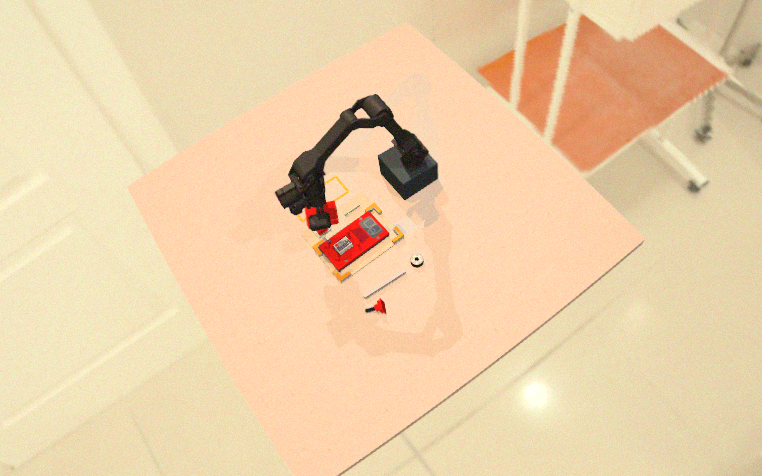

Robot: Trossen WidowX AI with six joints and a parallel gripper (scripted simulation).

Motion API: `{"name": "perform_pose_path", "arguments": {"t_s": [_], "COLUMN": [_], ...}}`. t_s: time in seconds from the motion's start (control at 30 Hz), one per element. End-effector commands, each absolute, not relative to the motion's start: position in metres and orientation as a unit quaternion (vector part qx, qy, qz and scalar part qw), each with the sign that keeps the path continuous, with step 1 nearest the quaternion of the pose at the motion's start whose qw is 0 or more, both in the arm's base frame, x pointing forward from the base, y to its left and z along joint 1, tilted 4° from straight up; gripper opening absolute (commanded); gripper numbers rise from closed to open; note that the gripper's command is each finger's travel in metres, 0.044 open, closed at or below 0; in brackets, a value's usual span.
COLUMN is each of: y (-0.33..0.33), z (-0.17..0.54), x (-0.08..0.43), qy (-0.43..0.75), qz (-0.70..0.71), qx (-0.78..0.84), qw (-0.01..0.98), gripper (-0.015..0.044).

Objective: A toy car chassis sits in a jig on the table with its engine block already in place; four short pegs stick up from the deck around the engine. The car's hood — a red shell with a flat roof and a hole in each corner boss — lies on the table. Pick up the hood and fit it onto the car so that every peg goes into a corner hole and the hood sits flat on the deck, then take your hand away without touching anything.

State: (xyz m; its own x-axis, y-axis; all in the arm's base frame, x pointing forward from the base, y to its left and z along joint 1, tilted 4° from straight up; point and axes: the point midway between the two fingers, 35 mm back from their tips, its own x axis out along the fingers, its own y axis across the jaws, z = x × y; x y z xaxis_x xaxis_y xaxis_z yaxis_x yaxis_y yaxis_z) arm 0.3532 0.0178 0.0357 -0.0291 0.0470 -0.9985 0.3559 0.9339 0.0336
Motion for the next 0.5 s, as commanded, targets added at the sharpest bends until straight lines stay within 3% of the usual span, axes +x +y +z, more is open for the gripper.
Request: {"name": "perform_pose_path", "arguments": {"t_s": [0.0,0.47], "y": [0.033,0.095], "z": [0.038,0.042], "x": [0.353,0.344], "qy": [0.712,0.716], "qz": [-0.081,0.043], "qx": [0.116,0.002], "qw": [0.687,0.697], "gripper": [0.0,0.0]}}
